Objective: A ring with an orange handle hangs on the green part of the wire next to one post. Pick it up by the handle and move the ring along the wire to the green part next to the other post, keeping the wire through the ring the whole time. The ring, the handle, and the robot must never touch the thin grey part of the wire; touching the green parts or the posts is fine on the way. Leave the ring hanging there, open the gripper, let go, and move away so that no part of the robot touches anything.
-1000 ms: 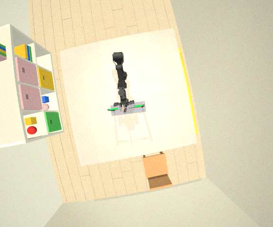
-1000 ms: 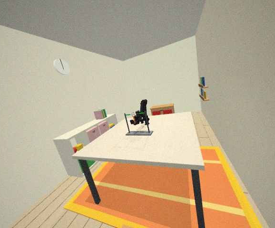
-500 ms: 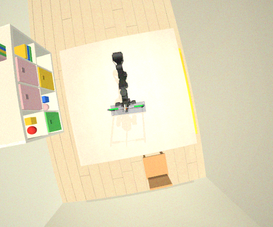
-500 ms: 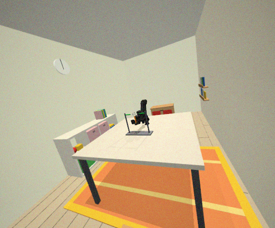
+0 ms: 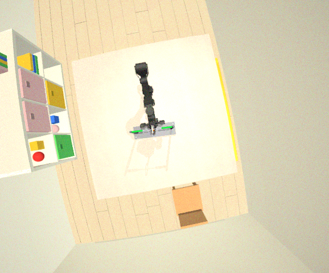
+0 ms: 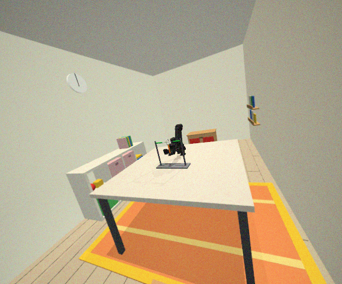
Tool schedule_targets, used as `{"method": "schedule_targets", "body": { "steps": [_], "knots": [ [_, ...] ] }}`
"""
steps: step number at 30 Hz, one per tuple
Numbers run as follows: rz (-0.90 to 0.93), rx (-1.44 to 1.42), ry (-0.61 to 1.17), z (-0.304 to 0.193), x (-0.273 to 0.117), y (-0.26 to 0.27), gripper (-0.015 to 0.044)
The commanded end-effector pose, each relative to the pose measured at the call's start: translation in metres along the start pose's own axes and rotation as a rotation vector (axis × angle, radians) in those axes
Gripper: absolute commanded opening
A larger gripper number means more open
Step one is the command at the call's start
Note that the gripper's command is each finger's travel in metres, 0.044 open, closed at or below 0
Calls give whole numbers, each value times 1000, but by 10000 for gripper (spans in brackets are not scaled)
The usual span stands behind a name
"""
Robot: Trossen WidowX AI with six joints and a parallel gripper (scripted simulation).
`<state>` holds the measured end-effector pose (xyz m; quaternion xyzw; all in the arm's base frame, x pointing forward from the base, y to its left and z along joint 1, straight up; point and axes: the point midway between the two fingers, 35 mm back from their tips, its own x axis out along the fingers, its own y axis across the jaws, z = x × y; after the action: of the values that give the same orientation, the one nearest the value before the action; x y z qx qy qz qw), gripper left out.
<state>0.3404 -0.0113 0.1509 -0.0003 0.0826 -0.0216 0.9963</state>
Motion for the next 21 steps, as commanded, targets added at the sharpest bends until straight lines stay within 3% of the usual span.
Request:
{"method": "schedule_targets", "body": {
  "steps": [1,21],
  "knots": [
    [18,-26,0,1,0,4,-150],
    [30,-31,1,-1,0,22,-150]
  ]
}}
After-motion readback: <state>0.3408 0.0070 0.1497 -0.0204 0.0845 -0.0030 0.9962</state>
